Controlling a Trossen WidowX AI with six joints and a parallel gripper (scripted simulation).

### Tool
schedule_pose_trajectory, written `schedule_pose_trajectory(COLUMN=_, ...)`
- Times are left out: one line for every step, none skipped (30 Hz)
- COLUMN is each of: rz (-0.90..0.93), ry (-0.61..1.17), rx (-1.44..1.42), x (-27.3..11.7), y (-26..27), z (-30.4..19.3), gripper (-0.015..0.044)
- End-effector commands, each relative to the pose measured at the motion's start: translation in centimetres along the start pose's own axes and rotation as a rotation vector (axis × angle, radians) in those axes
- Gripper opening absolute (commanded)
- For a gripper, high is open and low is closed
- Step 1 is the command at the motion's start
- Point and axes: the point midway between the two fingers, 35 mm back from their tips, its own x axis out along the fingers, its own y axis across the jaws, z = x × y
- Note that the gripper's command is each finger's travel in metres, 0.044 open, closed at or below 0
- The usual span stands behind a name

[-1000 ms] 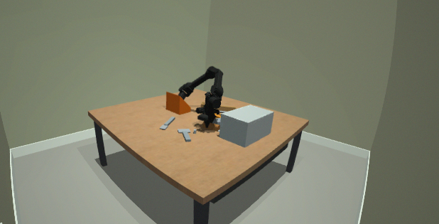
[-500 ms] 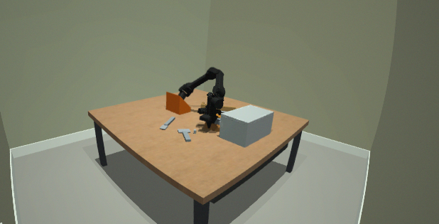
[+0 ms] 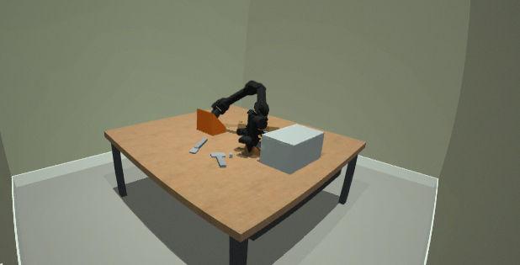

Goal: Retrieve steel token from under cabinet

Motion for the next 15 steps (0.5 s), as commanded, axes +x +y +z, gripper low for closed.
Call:
schedule_pose_trajectory(rz=0.002, ry=0.002, rx=-0.002, x=0.0, y=0.0, z=-0.5, gripper=0.0)
schedule_pose_trajectory(rz=0.002, ry=0.002, rx=-0.002, x=0.0, y=-0.1, z=-0.5, gripper=0.0)
schedule_pose_trajectory(rz=0.002, ry=0.002, rx=-0.002, x=0.0, y=-0.1, z=-0.5, gripper=0.0)
schedule_pose_trajectory(rz=0.002, ry=0.002, rx=-0.002, x=0.0, y=-0.2, z=-0.6, gripper=0.0)
schedule_pose_trajectory(rz=0.002, ry=0.002, rx=-0.002, x=0.1, y=-0.3, z=-0.6, gripper=0.0)
schedule_pose_trajectory(rz=0.002, ry=0.002, rx=-0.001, x=0.1, y=-0.4, z=-0.6, gripper=0.0)
schedule_pose_trajectory(rz=0.001, ry=0.002, rx=-0.001, x=0.1, y=-0.5, z=-0.6, gripper=0.0)
schedule_pose_trajectory(rz=0.001, ry=0.002, rx=-0.001, x=0.1, y=-0.7, z=-0.6, gripper=0.0)
schedule_pose_trajectory(rz=0.001, ry=0.002, rx=-0.001, x=0.1, y=-0.8, z=-0.6, gripper=0.0)
schedule_pose_trajectory(rz=0.001, ry=0.002, rx=-0.001, x=0.1, y=-1.0, z=-0.6, gripper=0.0)
schedule_pose_trajectory(rz=0.001, ry=0.002, rx=-0.001, x=0.1, y=-1.1, z=-0.6, gripper=0.0)
schedule_pose_trajectory(rz=0.001, ry=0.002, rx=-0.001, x=0.1, y=-1.3, z=-0.6, gripper=0.0)
schedule_pose_trajectory(rz=0.001, ry=0.002, rx=-0.001, x=0.1, y=-1.4, z=-0.6, gripper=0.0)
schedule_pose_trajectory(rz=0.001, ry=0.002, rx=-0.001, x=0.1, y=-1.5, z=-0.6, gripper=0.0)
schedule_pose_trajectory(rz=0.001, ry=0.002, rx=-0.001, x=0.1, y=-1.7, z=-0.6, gripper=0.0)
